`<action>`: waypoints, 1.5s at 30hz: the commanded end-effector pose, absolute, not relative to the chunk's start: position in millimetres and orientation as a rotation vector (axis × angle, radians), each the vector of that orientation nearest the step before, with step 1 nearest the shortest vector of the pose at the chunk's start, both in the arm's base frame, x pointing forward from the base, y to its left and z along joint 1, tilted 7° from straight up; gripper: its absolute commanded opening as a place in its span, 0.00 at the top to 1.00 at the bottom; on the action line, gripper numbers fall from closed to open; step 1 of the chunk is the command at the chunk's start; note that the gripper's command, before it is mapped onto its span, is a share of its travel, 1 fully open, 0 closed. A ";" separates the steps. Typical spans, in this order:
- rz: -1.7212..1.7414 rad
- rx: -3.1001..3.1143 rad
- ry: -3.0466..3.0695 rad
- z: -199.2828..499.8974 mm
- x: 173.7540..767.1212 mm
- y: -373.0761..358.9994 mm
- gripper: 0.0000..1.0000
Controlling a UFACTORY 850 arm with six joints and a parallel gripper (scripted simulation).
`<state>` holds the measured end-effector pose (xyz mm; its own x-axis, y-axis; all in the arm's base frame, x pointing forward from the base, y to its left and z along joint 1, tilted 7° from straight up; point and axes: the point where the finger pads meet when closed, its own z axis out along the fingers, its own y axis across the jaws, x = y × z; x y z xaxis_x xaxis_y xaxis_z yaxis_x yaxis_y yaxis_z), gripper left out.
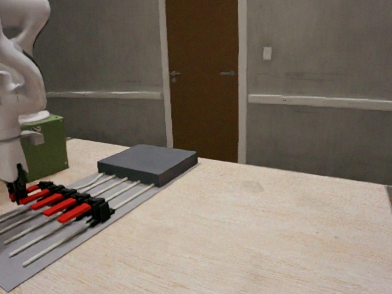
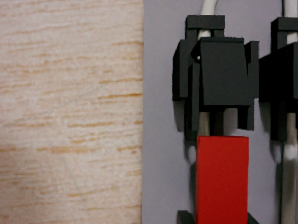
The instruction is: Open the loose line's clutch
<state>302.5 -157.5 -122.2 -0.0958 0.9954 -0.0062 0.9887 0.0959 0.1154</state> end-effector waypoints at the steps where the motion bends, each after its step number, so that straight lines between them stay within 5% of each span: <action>1: 0.124 2.055 2.263 -122.1 302.5 -157.6 1.00; 45: 0.124 2.055 2.263 -96.3 298.7 -149.0 1.00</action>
<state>299.5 -151.4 -101.4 -0.0954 0.9954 -0.0064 0.9887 0.0955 0.1154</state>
